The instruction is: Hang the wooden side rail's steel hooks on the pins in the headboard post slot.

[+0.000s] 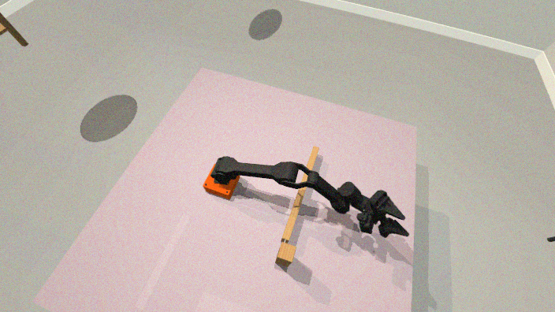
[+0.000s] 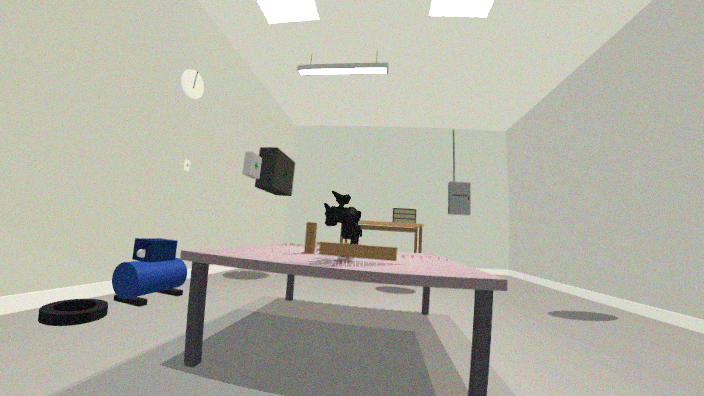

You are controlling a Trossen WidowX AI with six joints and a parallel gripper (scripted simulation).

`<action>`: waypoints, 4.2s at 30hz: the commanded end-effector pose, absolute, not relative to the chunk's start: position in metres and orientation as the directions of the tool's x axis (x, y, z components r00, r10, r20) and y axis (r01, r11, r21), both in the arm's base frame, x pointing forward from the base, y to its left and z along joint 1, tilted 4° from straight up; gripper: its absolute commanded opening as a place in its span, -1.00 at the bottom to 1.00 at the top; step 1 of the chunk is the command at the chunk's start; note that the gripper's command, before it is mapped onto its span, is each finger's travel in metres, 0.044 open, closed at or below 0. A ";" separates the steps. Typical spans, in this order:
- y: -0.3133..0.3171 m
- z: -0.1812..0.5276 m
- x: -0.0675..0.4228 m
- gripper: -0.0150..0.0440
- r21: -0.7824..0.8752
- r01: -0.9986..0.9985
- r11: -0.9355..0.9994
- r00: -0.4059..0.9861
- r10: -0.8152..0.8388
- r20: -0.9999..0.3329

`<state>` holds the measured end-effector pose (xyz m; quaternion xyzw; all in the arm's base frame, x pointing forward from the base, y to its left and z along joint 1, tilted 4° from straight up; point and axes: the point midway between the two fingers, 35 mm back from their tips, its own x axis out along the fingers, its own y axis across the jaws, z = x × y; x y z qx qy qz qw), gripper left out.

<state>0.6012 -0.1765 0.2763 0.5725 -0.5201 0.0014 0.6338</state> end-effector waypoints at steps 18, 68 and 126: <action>-0.202 0.293 0.606 1.00 0.771 -0.108 0.628 0.577 -0.592 0.563; -0.248 0.268 0.528 1.00 -0.666 0.432 0.609 0.790 -0.611 -0.047; -0.196 0.128 0.221 1.00 -0.004 -0.692 -0.721 0.407 -0.386 -0.828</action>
